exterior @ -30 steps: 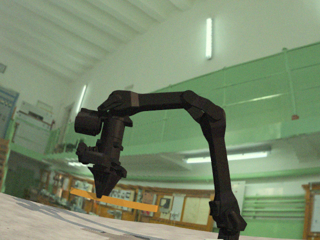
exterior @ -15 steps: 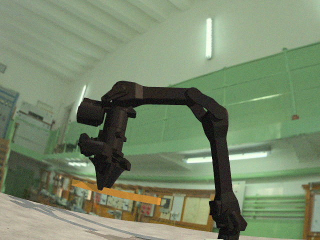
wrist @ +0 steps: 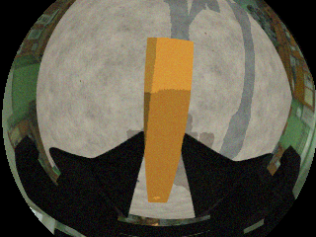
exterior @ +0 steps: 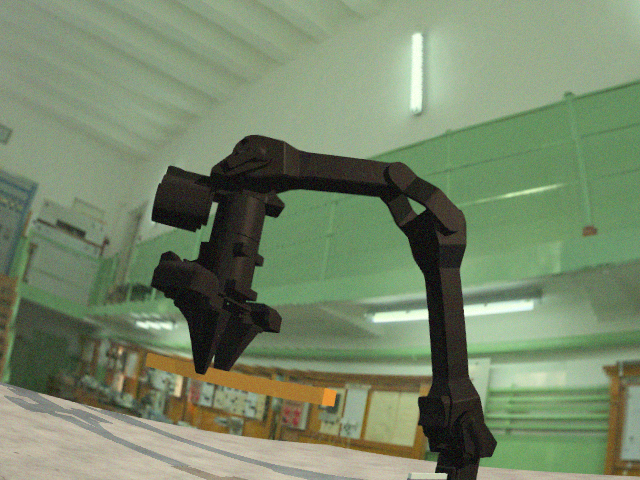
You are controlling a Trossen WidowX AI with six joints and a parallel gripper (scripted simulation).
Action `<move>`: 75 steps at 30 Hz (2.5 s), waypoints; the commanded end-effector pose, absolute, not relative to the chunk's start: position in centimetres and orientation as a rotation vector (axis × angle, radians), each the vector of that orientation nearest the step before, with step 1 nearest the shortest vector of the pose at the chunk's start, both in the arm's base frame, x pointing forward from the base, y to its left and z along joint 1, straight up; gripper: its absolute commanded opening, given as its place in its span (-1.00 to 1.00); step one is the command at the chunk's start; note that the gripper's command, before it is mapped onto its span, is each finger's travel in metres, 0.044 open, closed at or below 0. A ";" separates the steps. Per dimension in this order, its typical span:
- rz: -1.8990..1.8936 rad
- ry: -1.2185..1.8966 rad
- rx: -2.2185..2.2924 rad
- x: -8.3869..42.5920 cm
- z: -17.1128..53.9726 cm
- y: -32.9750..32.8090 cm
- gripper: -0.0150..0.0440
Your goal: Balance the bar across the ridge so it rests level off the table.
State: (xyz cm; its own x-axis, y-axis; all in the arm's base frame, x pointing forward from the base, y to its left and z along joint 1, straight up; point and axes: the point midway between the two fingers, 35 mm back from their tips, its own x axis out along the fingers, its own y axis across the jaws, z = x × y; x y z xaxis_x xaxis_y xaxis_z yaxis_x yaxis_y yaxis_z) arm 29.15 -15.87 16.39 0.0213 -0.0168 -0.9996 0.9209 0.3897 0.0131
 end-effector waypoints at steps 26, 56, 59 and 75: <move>-1.197 1.176 1.231 31.2 16.7 -4.2 -0.49; -1.490 0.964 1.541 28.0 16.6 6.9 -0.49; -1.514 0.944 1.566 27.3 16.6 7.8 -0.49; -1.541 0.922 1.592 26.5 15.4 8.9 -0.49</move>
State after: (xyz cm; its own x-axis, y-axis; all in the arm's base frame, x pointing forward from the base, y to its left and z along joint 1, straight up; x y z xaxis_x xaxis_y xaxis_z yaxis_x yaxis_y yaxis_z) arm 26.58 8.74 15.79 0.0224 0.0011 -0.9997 0.8787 -0.4770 0.0191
